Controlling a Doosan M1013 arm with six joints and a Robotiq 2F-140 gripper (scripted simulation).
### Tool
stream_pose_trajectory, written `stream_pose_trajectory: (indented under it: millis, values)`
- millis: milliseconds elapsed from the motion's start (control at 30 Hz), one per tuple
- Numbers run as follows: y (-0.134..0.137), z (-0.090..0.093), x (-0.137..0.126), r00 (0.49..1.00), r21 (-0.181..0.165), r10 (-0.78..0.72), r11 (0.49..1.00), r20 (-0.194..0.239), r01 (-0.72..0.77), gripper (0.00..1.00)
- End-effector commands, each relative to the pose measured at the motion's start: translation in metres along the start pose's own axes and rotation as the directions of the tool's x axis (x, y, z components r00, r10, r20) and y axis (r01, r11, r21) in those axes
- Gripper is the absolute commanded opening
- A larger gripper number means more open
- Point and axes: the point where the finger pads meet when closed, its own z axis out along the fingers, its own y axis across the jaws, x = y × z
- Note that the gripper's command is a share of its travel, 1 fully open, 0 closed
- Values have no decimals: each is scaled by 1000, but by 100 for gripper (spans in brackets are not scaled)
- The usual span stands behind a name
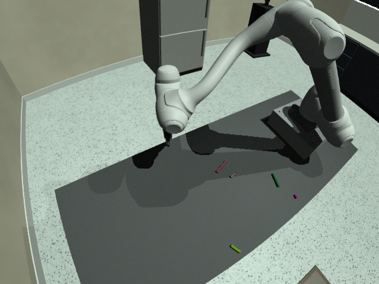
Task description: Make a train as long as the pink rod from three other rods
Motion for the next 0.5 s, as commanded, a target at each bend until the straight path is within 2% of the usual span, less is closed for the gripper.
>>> stream_pose_trajectory:
  millis: [0, 467]
  values:
    - [1, 2, 3, 1000, -2, -2, 1000, -4, 2, 23]
    - [1, 13, 3, 1000, -2, -2, 1000, -4, 2, 23]
